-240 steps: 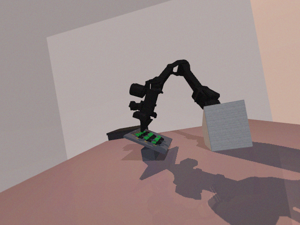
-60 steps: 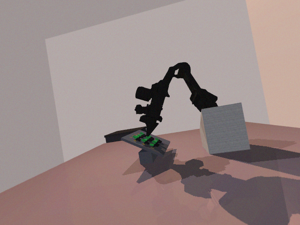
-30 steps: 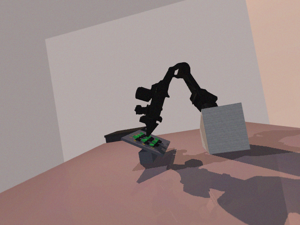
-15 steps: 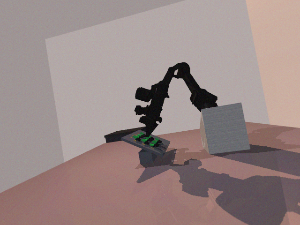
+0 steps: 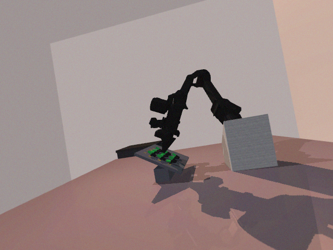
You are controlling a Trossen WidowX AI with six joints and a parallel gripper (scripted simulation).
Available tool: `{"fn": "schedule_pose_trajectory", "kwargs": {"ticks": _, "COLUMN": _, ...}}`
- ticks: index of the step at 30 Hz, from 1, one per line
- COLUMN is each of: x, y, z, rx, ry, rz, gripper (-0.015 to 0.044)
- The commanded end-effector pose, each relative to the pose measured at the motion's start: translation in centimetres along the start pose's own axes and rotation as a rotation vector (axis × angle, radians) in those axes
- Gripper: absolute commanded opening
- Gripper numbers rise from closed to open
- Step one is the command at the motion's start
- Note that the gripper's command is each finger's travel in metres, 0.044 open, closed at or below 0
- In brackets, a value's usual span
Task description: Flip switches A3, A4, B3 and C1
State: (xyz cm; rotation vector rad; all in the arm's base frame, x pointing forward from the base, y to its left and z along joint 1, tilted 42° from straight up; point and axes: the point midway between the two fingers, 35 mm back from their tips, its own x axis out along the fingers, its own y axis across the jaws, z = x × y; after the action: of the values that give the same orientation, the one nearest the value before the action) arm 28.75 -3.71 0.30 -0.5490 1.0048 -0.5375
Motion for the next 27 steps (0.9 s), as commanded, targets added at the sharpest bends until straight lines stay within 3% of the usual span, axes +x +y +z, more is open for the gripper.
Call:
{"fn": "schedule_pose_trajectory", "kwargs": {"ticks": 1, "x": -0.8, "y": 0.1, "z": 0.0, "rx": 0.001, "ry": -0.001, "rz": 0.002, "gripper": 0.0}}
{"fn": "schedule_pose_trajectory", "kwargs": {"ticks": 7, "x": -6.5, "y": 0.1, "z": -0.4, "rx": -0.008, "ry": -0.02, "rz": 0.006, "gripper": 0.0}}
{"fn": "schedule_pose_trajectory", "kwargs": {"ticks": 11, "x": -6.4, "y": 1.0, "z": -1.0, "rx": -0.008, "ry": -0.018, "rz": 0.01, "gripper": 0.0}}
{"fn": "schedule_pose_trajectory", "kwargs": {"ticks": 16, "x": -6.4, "y": 5.9, "z": -5.7, "rx": -0.008, "ry": -0.016, "rz": 0.013, "gripper": 0.0}}
{"fn": "schedule_pose_trajectory", "kwargs": {"ticks": 21, "x": -6.3, "y": 6.4, "z": -6.4, "rx": -0.007, "ry": -0.019, "rz": 0.01, "gripper": 0.0}}
{"fn": "schedule_pose_trajectory", "kwargs": {"ticks": 27, "x": -2.9, "y": 6.3, "z": -6.4, "rx": -0.007, "ry": -0.045, "rz": 0.008, "gripper": 0.0}}
